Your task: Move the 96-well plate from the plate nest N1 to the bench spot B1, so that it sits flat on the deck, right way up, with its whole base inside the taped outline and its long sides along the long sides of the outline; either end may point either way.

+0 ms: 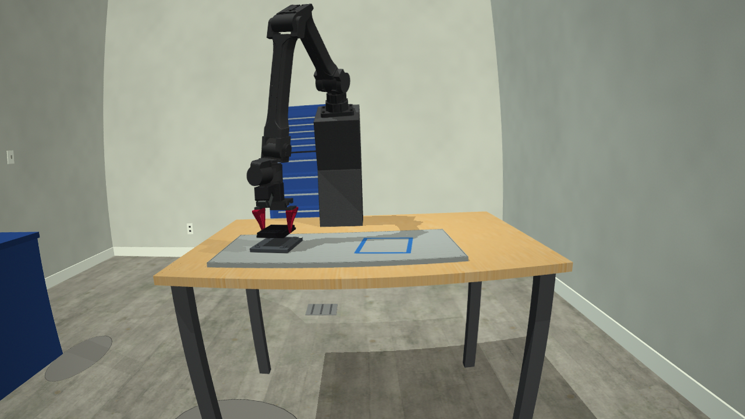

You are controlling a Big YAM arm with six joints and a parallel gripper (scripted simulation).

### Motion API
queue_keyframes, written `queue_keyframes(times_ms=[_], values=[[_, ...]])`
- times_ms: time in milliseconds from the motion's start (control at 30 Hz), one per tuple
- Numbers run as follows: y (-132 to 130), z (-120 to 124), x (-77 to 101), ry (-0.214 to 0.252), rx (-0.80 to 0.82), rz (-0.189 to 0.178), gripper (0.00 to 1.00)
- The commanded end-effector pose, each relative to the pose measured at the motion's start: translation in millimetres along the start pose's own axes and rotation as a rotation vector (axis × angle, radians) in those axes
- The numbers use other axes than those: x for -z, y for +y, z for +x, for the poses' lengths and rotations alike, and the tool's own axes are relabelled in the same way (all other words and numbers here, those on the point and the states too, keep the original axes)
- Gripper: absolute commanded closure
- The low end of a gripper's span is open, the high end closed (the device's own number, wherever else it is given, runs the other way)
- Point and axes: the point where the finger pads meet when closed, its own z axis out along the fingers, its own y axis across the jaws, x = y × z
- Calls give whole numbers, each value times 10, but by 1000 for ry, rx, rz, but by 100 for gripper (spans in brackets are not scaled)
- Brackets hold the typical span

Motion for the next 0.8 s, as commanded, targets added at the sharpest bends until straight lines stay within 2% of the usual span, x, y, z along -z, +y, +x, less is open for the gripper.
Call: queue_keyframes(times_ms=[0, 767], values=[[-81, -76, 187, -20, -2, 10, 100], [-53, -85, 530, -22, 4, 8, 100]])
